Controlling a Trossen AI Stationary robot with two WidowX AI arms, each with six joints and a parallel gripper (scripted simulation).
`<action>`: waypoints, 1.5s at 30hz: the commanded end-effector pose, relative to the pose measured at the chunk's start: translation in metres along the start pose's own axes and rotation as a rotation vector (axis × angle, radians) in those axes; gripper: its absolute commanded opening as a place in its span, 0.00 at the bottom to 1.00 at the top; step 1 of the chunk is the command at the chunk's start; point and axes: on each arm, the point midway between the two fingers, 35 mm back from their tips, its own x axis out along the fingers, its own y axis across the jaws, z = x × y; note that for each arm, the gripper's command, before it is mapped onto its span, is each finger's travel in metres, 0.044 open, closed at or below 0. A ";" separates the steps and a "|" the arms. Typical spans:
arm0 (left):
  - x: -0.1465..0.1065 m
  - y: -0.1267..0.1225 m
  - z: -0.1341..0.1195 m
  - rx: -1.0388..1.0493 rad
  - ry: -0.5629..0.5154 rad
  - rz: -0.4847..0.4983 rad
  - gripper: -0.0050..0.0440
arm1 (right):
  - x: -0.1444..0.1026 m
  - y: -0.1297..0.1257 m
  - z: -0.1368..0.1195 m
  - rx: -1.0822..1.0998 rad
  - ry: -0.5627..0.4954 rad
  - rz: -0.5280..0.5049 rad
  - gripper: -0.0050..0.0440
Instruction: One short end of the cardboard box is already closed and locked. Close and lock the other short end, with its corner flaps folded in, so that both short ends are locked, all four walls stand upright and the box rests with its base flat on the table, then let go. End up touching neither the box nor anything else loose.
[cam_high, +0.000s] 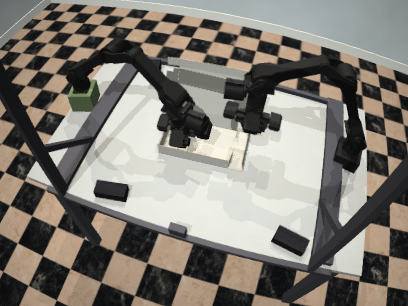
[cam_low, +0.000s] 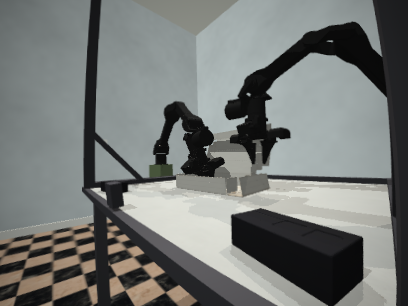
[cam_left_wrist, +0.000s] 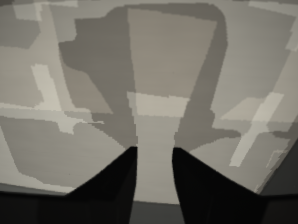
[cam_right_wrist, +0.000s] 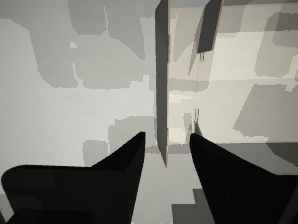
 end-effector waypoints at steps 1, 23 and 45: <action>0.017 0.000 0.006 0.000 -0.009 -0.011 0.31 | -0.007 -0.002 0.001 -0.005 -0.006 -0.023 0.45; 0.017 0.000 0.006 0.000 -0.008 -0.011 0.31 | 0.024 -0.005 0.001 -0.005 -0.006 -0.022 0.45; 0.017 0.000 0.006 0.001 -0.008 -0.011 0.31 | 0.073 -0.004 0.001 -0.005 -0.006 -0.021 0.16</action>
